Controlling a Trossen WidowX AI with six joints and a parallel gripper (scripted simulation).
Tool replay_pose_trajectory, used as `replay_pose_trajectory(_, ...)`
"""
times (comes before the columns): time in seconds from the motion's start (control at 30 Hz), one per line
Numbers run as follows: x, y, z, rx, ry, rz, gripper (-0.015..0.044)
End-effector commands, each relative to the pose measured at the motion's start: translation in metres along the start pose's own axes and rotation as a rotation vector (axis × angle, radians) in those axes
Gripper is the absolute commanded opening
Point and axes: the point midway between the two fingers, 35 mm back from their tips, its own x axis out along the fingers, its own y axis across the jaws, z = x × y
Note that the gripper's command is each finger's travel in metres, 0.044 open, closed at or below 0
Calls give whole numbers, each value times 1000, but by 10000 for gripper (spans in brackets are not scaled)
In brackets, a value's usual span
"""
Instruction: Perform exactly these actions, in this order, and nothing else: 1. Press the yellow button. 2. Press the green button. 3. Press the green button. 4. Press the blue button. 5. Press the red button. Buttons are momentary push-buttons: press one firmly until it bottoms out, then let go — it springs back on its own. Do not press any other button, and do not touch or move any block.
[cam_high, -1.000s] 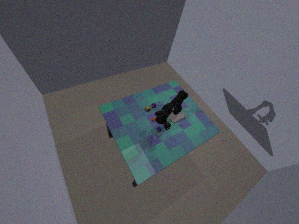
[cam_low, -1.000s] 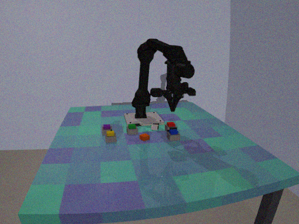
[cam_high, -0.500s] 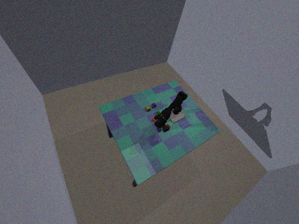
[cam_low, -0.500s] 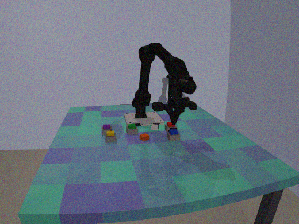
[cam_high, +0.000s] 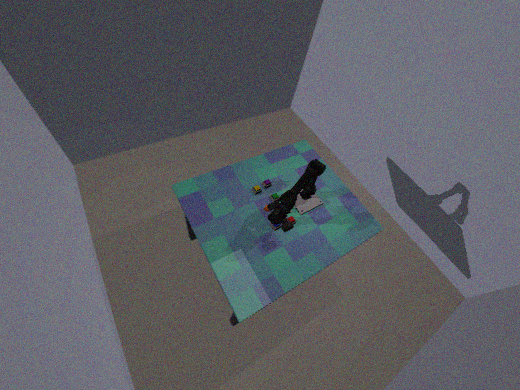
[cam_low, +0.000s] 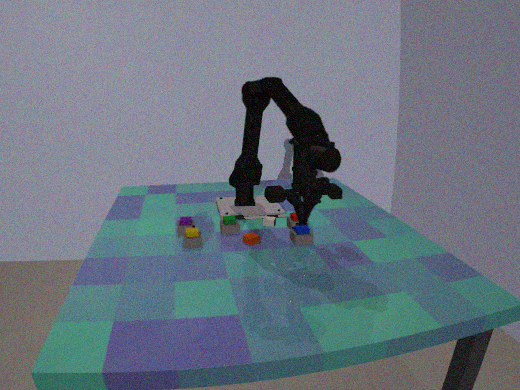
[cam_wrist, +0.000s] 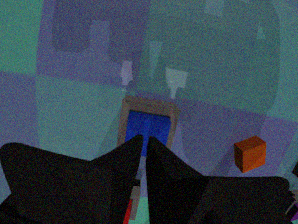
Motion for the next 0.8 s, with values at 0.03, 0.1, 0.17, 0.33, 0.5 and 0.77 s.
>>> replay_pose_trajectory(0.03,10,-1,-1,5,2,-4,20)
replay_pose_trajectory(0.1,13,-1,-1,5,2,-4,20)
replay_pose_trajectory(0.17,14,-1,-1,5,2,-4,20)
replay_pose_trajectory(0.33,14,-1,-1,5,2,-4,20)
replay_pose_trajectory(0.5,14,-1,-1,5,2,-4,20)
replay_pose_trajectory(0.77,14,-1,-1,5,2,-4,20)
